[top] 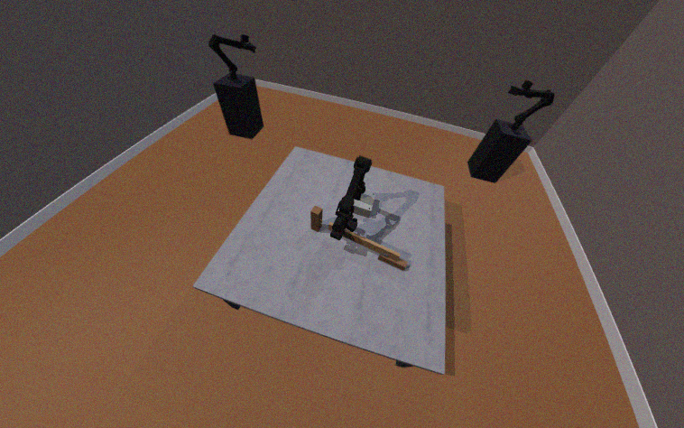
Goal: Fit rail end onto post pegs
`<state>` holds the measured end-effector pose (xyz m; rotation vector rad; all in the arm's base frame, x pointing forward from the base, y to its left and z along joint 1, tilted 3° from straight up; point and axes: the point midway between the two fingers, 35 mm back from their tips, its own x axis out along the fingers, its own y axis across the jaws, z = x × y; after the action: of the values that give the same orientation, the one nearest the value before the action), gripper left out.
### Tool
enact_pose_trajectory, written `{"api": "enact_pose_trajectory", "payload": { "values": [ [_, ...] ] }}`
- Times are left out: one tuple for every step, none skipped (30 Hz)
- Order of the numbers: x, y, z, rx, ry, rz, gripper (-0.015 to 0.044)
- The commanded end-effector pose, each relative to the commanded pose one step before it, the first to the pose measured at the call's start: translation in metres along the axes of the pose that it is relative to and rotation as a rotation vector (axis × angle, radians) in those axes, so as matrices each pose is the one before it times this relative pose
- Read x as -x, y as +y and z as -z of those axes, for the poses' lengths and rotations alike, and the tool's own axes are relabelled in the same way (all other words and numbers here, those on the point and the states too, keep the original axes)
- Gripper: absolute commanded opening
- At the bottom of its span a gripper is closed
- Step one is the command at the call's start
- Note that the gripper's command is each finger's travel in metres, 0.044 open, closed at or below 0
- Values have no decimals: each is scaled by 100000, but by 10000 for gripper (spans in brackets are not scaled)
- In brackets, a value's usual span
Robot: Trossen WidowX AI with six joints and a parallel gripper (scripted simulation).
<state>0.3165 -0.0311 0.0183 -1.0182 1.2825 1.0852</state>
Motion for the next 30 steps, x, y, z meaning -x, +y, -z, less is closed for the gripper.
{"api": "enact_pose_trajectory", "payload": {
  "values": [
    [341, -155, -67, -50, -337, 837, 0],
    [-10, -4, 0, 0, 0, 0, 0],
    [-12, -4, 0, 0, 0, 0, 0],
    [-12, -4, 0, 0, 0, 0, 0],
    [-13, -4, 0, 0, 0, 0, 0],
    [-13, -4, 0, 0, 0, 0, 0],
    [-13, -4, 0, 0, 0, 0, 0],
    [-13, -4, 0, 0, 0, 0, 0],
    [-13, -4, 0, 0, 0, 0, 0],
    [-13, -4, 0, 0, 0, 0, 0],
    [-13, -4, 0, 0, 0, 0, 0],
    [-13, -4, 0, 0, 0, 0, 0],
    [-13, -4, 0, 0, 0, 0, 0],
    [-13, -4, 0, 0, 0, 0, 0],
    [-13, -4, 0, 0, 0, 0, 0],
    [-13, -4, 0, 0, 0, 0, 0],
    [-13, -4, 0, 0, 0, 0, 0],
    [-13, -4, 0, 0, 0, 0, 0],
    [-13, -4, 0, 0, 0, 0, 0],
    [-13, -4, 0, 0, 0, 0, 0],
    [-12, -4, 0, 0, 0, 0, 0],
    [-12, -4, 0, 0, 0, 0, 0],
    [-11, -3, 0, 0, 0, 0, 0],
    [0, 0, 0, 0, 0, 0, 0],
    [-14, -5, 0, 0, 0, 0, 0],
    [0, 0, 0, 0, 0, 0, 0],
    [0, 0, 0, 0, 0, 0, 0],
    [0, 0, 0, 0, 0, 0, 0],
    [10, -6, 0, 0, 0, 1, 0],
    [-1, 2, 5, 0, 0, 0, 0]
  ]
}}
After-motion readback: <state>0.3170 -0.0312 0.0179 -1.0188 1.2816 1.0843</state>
